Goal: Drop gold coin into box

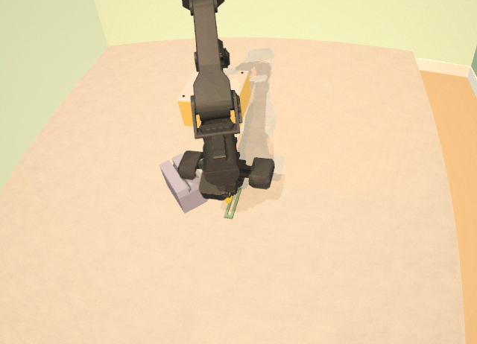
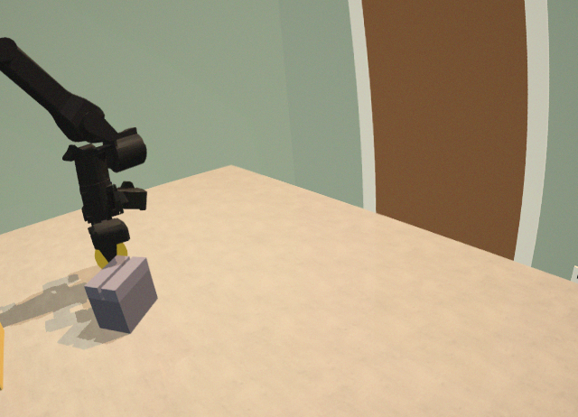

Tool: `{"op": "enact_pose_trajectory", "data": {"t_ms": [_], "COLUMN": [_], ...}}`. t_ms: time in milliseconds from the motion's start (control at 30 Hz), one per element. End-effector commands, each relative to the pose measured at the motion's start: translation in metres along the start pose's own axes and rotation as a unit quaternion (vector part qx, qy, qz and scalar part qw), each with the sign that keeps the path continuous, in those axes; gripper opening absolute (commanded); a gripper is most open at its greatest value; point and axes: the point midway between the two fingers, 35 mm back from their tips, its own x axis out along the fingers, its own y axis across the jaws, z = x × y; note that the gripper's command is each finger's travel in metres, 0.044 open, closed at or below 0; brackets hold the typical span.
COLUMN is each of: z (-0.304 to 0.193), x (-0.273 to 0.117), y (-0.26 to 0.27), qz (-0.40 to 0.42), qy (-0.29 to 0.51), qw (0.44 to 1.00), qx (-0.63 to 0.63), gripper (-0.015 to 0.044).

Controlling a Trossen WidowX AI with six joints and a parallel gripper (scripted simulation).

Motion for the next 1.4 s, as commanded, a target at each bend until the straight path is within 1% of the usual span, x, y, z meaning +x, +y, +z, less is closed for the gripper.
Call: {"op": "enact_pose_trajectory", "data": {"t_ms": [0, 733, 900, 1133, 1367], "z": [0.003, 0.0, 0.0, -0.001, -0.002], "x": [-0.015, -0.069, -0.072, -0.072, -0.073], "y": [0.001, 0.0, 0.0, 0.001, 0.003], "qz": [0.003, 0.003, 0.003, 0.002, 0.001], "qy": [-0.007, -0.007, -0.007, -0.007, -0.007], "qw": [1.0, 1.0, 1.0, 0.994, 0.973], "qx": [-0.001, -0.002, -0.004, -0.112, -0.231], "gripper": [0.0, 0.0, 0.0, 0.0, 0.0]}}
